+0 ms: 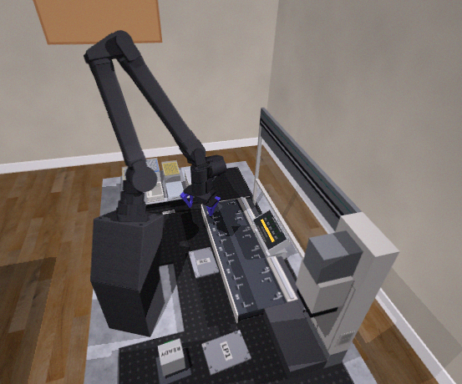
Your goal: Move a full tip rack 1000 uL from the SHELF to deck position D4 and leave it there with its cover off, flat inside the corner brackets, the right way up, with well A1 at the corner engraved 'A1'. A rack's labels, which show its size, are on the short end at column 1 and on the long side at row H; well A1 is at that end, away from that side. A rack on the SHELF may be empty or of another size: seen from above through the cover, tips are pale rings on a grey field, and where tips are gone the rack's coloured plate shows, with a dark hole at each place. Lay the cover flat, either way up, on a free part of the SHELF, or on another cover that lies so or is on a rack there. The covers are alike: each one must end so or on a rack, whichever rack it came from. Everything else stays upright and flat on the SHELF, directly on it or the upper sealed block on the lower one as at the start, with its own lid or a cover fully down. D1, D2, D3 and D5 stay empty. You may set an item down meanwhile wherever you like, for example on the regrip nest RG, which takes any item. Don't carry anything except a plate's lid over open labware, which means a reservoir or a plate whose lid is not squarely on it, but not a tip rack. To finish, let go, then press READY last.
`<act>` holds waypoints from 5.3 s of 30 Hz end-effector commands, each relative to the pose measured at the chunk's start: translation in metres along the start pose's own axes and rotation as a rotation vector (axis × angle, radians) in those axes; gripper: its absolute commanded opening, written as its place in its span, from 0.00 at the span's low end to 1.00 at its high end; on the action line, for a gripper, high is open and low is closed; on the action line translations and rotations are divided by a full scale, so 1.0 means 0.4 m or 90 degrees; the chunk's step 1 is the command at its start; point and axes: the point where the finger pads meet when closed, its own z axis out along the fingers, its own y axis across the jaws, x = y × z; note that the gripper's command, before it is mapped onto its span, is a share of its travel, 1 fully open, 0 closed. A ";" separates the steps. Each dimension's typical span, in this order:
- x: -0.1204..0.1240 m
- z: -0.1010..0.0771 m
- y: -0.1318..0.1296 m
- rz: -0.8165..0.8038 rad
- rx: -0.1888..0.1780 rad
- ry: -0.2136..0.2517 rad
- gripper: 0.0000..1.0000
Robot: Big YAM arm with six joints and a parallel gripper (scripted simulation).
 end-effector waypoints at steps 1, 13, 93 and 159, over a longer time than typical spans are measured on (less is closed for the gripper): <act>-0.013 0.021 0.003 -0.066 -0.002 -0.003 1.00; -0.026 0.013 -0.002 -0.196 0.005 -0.012 1.00; -0.412 -0.013 0.388 -0.521 0.002 -0.026 1.00; -0.247 0.013 0.861 -0.518 -0.009 -0.009 1.00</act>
